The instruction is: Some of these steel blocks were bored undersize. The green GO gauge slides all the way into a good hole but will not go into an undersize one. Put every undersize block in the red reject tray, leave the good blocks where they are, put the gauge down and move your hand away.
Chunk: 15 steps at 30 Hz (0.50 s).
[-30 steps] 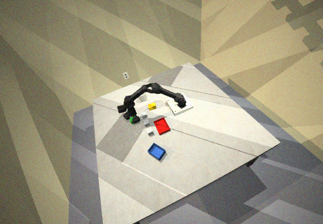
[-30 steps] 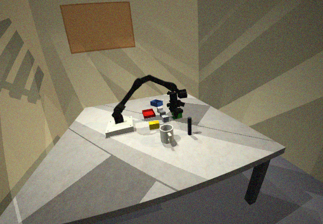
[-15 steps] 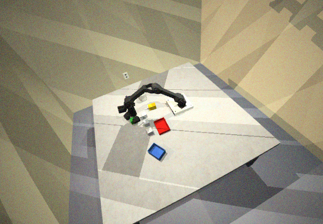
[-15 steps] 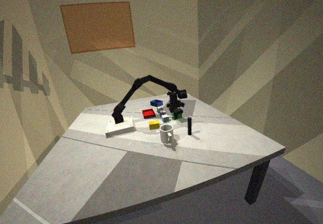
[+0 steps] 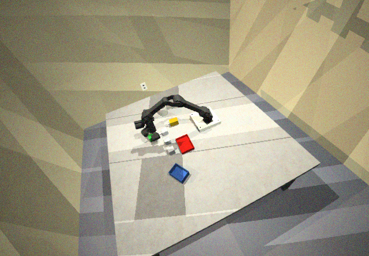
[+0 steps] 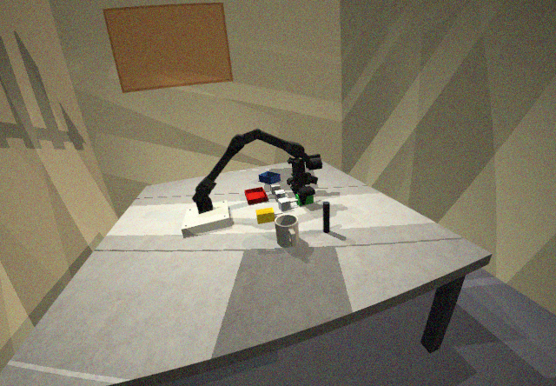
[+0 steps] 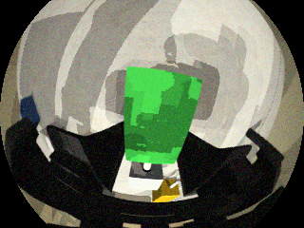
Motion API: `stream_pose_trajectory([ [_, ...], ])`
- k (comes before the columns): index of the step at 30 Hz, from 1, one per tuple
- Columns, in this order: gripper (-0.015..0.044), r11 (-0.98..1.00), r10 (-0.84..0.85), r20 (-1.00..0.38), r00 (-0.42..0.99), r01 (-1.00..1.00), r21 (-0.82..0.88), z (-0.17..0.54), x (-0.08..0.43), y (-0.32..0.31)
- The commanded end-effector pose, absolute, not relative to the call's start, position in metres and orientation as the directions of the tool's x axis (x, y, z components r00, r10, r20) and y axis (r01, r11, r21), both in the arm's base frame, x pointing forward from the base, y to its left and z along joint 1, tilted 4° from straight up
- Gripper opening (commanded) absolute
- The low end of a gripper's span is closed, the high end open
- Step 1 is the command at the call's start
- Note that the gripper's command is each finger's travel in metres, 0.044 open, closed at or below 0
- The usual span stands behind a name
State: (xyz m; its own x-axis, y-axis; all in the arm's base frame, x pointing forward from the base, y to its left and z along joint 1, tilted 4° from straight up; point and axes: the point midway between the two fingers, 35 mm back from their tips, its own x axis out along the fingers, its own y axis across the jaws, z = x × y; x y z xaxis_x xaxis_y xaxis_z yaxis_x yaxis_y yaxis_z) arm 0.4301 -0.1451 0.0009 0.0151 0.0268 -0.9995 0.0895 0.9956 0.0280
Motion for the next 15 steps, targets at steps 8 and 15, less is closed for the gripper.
stream_pose_trajectory([
  [8, 0.0000, 0.995, 0.029, -0.999, 0.026, 0.093, 0.032, 0.0039, 0.4255, -0.1442],
  [15, 0.0000, 0.995, 0.029, -0.999, 0.019, 0.092, 0.030, -0.0012, 0.4260, -0.1444],
])
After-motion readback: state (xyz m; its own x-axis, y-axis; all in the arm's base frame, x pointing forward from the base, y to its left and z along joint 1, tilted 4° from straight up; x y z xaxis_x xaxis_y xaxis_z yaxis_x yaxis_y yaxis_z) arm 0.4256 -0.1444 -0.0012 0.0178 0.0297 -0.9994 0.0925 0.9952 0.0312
